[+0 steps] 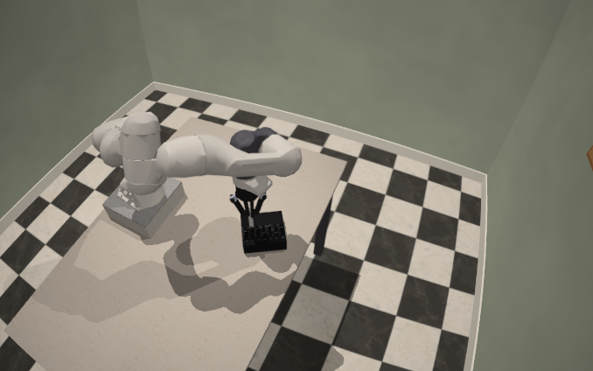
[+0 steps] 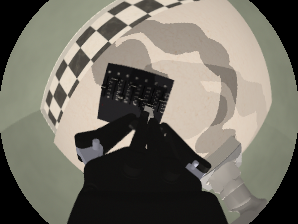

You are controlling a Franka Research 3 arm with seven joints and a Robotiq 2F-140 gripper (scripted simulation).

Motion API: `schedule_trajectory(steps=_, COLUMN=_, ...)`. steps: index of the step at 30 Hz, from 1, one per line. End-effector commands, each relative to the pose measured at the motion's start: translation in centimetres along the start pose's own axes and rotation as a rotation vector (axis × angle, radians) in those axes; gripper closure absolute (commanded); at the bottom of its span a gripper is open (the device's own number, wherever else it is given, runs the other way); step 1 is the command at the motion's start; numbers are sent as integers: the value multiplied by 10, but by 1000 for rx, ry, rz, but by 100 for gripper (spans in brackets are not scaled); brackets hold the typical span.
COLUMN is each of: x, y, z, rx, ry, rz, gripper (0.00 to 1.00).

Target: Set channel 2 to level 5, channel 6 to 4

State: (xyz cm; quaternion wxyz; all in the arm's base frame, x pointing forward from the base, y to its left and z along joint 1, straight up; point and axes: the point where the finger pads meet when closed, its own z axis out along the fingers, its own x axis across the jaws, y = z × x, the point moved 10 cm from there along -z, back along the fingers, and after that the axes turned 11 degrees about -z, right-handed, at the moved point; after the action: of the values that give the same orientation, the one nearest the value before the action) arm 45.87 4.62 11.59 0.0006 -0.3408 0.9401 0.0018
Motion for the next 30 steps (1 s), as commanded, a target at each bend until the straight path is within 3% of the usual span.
schedule_trajectory(steps=1, x=2, y=-4, z=1, rx=2, ry=3, rz=-8, gripper=100)
schedule_trajectory(steps=30, x=3, y=-9, z=1, rx=2, ry=3, rz=-8, gripper=100)
